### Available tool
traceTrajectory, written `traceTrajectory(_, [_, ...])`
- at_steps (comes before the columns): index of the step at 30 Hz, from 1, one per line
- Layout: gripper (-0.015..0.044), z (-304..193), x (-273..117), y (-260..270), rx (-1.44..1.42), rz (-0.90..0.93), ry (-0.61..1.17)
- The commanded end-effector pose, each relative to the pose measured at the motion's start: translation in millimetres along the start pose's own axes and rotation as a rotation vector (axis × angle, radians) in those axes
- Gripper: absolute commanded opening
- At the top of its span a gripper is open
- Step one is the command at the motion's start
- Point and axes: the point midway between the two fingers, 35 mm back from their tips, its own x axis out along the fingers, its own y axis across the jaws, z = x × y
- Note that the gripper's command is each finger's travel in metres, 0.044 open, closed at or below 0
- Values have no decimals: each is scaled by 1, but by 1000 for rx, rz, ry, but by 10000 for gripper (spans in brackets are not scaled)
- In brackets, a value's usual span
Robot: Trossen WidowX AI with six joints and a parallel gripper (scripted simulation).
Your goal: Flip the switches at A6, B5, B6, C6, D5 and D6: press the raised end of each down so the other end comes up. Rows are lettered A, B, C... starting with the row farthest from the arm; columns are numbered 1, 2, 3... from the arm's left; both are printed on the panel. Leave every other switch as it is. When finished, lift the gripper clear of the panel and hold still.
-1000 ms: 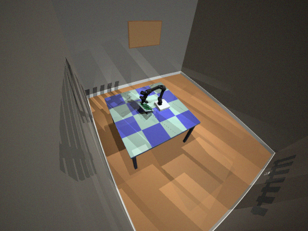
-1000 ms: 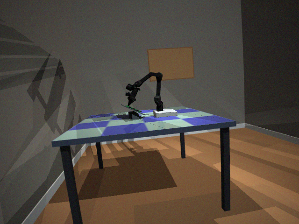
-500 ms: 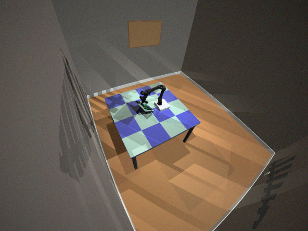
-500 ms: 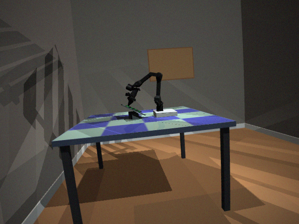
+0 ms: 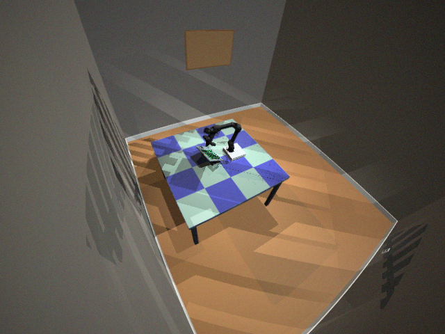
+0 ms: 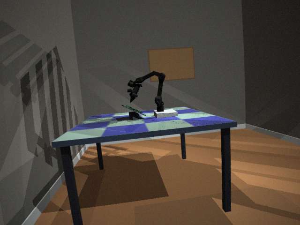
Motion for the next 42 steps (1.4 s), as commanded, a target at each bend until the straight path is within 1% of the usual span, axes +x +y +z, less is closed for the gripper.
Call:
traceTrajectory(1, [0,0,-16,2,-8,4,3])
traceTrajectory(5, [0,-1,-16,4,-8,5,3])
traceTrajectory(10, [0,-21,-16,32,-6,7,4])
traceTrajectory(13, [0,-21,-13,32,-6,7,6])
traceTrajectory(16, [0,-20,16,32,-6,7,26])
traceTrajectory(17, [0,-20,19,32,-6,7,28])
traceTrajectory(42, [0,-20,43,32,-6,7,27])
